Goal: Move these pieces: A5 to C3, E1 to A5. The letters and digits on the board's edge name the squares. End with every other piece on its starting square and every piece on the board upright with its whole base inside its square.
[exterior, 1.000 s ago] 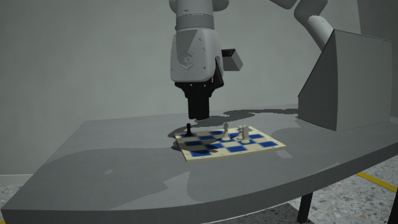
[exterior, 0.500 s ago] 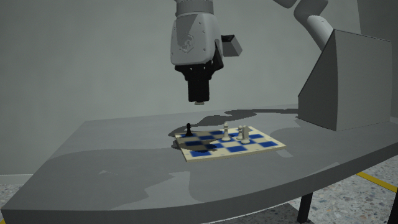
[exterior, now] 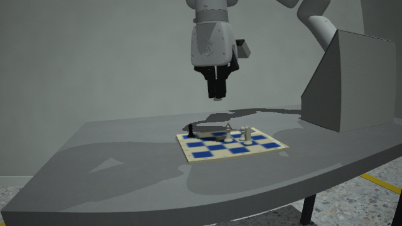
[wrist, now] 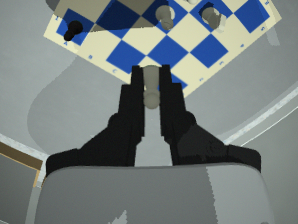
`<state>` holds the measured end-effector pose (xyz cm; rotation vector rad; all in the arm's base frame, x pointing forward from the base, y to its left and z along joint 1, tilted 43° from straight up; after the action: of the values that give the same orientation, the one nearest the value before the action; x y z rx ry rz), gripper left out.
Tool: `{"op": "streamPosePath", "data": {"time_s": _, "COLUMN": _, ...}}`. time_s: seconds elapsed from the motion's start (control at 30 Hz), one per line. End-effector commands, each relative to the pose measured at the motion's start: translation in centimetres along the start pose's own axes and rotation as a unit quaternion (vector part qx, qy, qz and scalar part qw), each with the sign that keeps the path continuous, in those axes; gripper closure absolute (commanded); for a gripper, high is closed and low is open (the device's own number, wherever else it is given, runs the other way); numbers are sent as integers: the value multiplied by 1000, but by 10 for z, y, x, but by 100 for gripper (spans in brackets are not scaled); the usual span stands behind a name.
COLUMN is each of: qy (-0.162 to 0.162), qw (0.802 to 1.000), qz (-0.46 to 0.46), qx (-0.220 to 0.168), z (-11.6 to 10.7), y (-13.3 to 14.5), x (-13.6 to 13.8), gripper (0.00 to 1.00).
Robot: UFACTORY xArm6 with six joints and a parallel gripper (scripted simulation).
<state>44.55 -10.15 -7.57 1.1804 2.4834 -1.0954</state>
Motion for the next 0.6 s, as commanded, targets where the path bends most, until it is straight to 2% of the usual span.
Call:
{"op": "streamPosePath", "data": {"time_s": 0.0, "qy": -5, "qw": 1000, "qz": -9, "qx": -14, "z": -4, "y": -36, "x": -1, "gripper": 100}}
{"op": "streamPosePath", "data": {"time_s": 0.07, "qy": -4, "qw": 1000, "qz": -22, "qx": -15, "z": -2, "y": -76, "x": 8, "gripper": 100}}
{"op": "streamPosePath", "data": {"time_s": 0.13, "qy": -4, "qw": 1000, "qz": -22, "qx": -15, "z": -2, "y": -76, "x": 8, "gripper": 100}}
{"op": "streamPosePath", "data": {"time_s": 0.17, "qy": -3, "qw": 1000, "qz": -27, "qx": -15, "z": -1, "y": -92, "x": 13, "gripper": 100}}
{"op": "streamPosePath", "data": {"time_s": 0.2, "qy": -3, "qw": 1000, "qz": -27, "qx": -15, "z": -1, "y": -92, "x": 13, "gripper": 100}}
{"op": "streamPosePath", "data": {"time_s": 0.23, "qy": -2, "qw": 999, "qz": -31, "qx": -16, "z": -1, "y": -104, "x": 18, "gripper": 100}}
{"op": "streamPosePath", "data": {"time_s": 0.37, "qy": 0, "qw": 999, "qz": -37, "qx": -16, "z": 0, "y": -120, "x": 25, "gripper": 100}}
{"op": "streamPosePath", "data": {"time_s": 0.57, "qy": 0, "qw": 999, "qz": -37, "qx": -16, "z": 0, "y": -121, "x": 25, "gripper": 100}}
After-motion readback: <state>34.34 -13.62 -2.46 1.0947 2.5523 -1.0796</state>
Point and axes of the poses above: the point where the finger pads meet when closed, its own z axis out along the fingers, its own x axis across the jaws, y = z × x, the point moved 2 cm from there along -z, back along the fingers, and after that the axes turned 8 degrees about -z, right-handed, at the moved point
